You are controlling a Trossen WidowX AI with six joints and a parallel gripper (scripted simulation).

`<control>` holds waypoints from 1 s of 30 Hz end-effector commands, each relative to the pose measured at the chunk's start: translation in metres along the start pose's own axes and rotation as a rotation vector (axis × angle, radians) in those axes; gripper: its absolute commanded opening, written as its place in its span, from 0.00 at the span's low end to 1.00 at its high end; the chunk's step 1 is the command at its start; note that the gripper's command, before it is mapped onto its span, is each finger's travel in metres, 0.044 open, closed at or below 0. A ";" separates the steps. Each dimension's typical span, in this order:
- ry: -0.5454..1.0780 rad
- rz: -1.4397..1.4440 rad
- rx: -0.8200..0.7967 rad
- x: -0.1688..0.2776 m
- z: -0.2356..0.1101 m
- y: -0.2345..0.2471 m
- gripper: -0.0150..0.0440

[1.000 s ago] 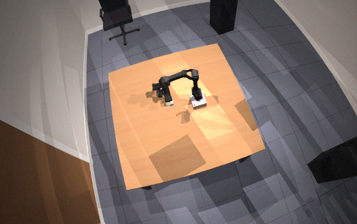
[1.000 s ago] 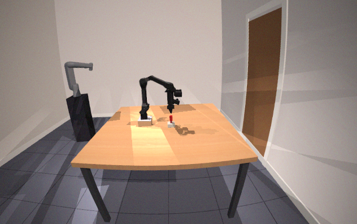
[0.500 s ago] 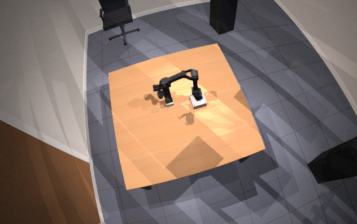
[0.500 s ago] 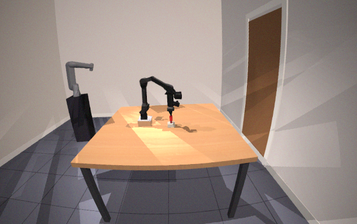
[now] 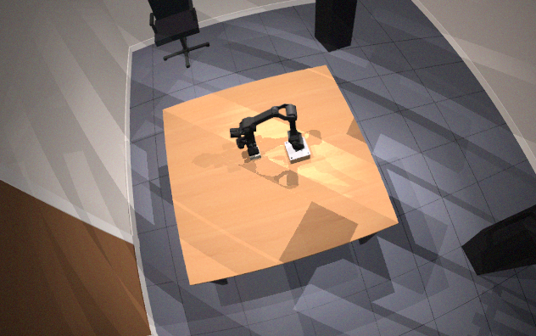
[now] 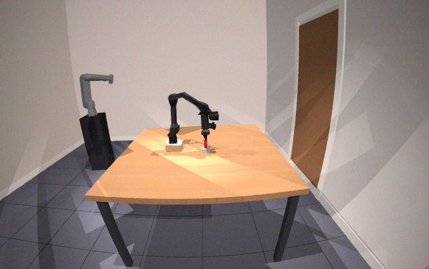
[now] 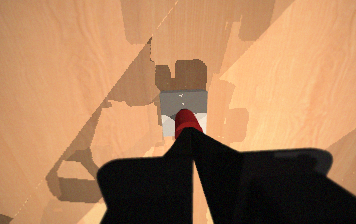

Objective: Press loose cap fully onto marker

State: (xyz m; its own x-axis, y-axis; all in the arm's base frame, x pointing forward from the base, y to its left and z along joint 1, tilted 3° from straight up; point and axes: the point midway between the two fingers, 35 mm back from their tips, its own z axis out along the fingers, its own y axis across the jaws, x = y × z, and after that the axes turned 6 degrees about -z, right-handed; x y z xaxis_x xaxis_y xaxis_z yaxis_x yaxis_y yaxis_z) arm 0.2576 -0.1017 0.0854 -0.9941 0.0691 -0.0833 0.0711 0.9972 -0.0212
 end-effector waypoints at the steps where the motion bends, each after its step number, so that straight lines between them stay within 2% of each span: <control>1: -0.003 0.000 0.001 0.000 -0.001 0.000 0.25; 4: -0.002 0.000 0.001 -0.003 -0.019 -0.001 0.25; 9: 0.000 0.000 0.000 -0.003 -0.082 -0.001 0.25; 15: 0.000 0.000 0.000 -0.002 -0.090 0.000 0.25; 30: 0.000 0.000 0.000 -0.002 -0.090 0.000 0.92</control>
State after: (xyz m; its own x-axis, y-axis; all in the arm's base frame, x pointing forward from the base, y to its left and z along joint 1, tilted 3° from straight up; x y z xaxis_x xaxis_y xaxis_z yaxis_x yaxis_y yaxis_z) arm 0.2513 -0.0992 0.1729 -0.9946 0.0696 -0.0764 0.0713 0.9973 -0.0186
